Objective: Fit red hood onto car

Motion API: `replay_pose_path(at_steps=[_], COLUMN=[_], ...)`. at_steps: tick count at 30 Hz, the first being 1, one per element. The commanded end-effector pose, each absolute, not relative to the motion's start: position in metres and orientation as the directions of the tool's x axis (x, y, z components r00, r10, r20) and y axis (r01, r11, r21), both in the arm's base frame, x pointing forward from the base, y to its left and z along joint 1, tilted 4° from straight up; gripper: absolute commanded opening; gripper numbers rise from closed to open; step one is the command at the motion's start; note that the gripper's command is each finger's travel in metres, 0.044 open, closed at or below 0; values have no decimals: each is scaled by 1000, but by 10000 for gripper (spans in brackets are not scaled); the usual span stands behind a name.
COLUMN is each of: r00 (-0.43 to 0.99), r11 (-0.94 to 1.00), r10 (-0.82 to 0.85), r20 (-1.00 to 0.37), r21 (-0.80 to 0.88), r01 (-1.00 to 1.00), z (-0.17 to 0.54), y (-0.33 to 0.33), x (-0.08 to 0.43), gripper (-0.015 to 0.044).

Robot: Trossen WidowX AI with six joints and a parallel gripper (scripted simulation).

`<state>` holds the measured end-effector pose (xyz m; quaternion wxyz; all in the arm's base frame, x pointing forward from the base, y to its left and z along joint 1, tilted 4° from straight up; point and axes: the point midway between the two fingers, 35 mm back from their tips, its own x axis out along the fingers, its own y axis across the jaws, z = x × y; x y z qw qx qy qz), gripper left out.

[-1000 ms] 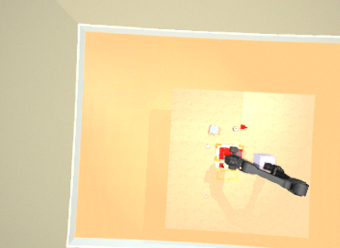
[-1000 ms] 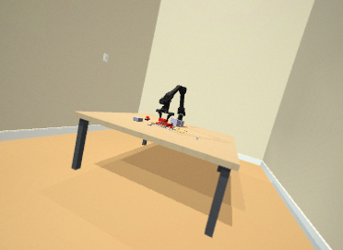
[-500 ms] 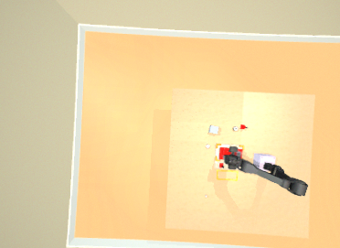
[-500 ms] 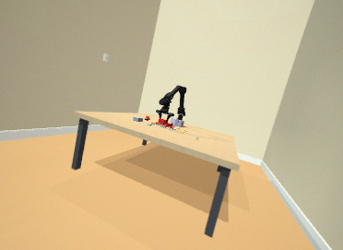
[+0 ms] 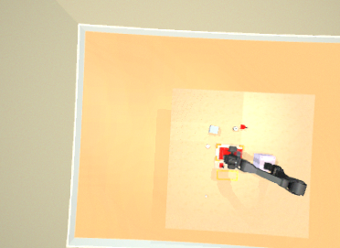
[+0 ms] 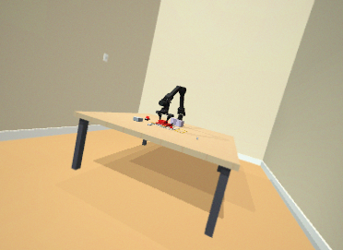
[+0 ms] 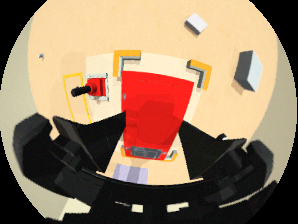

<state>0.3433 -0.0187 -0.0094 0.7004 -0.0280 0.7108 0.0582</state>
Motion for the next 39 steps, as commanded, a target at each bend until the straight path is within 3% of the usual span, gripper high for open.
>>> replay_pose_path(at_steps=[1, 8, 25, 39], r00=[-21, -18, -19, -25], r11=[992, 992, 992, 992], r10=[41, 42, 42, 36], r20=[-999, -999, -999, -999], r21=[43, 43, 44, 38], r01=[-120, -121, -122, -122], z=[-13, -11, -12, 58], y=[-19, -19, -19, -21], x=[342, 343, 343, 346], gripper=[0, 0, 440, 440])
